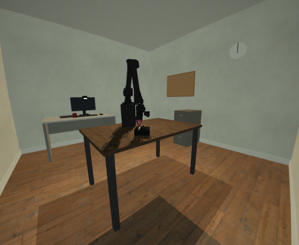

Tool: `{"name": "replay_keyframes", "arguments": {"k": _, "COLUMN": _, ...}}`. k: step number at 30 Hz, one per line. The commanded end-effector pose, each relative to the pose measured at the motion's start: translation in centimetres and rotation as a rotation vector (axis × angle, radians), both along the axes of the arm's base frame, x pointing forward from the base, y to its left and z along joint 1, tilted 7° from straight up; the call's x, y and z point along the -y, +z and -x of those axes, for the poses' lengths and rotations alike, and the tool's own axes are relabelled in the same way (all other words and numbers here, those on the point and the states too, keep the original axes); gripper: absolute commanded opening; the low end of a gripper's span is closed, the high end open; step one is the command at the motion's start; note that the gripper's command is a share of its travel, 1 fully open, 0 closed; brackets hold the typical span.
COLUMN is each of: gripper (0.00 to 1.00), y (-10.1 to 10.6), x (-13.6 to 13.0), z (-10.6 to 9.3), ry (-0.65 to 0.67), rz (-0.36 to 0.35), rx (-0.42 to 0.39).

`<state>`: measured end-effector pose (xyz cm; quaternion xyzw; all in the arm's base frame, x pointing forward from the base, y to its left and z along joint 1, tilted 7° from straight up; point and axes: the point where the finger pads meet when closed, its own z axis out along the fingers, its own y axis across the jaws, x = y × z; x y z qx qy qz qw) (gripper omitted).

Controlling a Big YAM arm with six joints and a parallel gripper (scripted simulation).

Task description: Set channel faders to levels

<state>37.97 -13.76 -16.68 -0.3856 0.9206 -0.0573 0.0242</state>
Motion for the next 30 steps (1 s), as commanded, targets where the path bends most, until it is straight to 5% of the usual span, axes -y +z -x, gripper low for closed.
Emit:
{"name": "replay_keyframes", "arguments": {"k": 1, "gripper": 0.00, "y": 0.22, "x": 0.47, "z": -0.65, "ry": 0.008, "rz": 0.004, "rx": 0.022}}
{"name": "replay_keyframes", "arguments": {"k": 30, "gripper": 0.00, "y": 0.36, "x": 0.34, "z": -0.63, "ry": 0.010, "rz": 0.005, "rx": 0.026}}
